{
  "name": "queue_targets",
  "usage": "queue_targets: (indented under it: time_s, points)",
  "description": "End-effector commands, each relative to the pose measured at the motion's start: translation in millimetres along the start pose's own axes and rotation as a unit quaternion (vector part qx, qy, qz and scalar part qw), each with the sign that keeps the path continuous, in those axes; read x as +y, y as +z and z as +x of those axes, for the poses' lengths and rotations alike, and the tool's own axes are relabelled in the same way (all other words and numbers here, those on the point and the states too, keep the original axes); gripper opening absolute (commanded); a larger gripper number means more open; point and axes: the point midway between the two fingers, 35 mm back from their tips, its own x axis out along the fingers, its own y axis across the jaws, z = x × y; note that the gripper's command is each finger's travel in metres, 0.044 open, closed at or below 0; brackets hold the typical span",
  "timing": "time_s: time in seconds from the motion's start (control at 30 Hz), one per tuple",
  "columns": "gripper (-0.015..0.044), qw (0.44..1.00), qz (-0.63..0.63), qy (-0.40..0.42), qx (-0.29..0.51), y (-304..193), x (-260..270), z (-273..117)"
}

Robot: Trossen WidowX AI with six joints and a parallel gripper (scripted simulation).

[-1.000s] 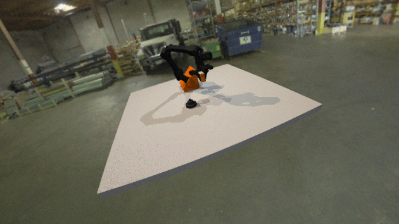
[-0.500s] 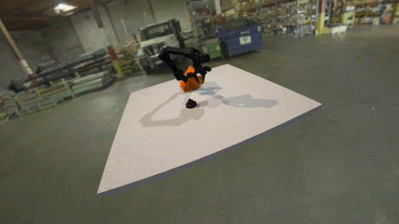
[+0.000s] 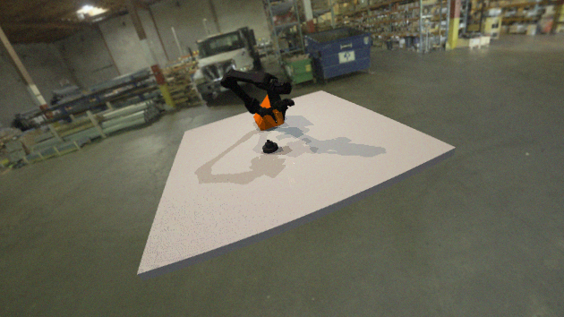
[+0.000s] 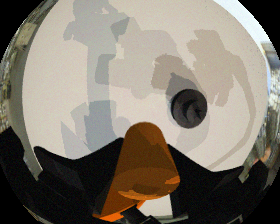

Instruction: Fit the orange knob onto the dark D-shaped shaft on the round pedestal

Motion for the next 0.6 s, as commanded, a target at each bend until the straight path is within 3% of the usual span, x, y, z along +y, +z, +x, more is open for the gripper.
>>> queue_targets:
  time_s: [0.0, 0.57]
  points:
    - [0.0, 1.0, -0.001, 0.0, -0.006, 6, -12, 1]
    - [0.0, 1.0, 0.0, -0.006, -0.006, 21, -60, 16]
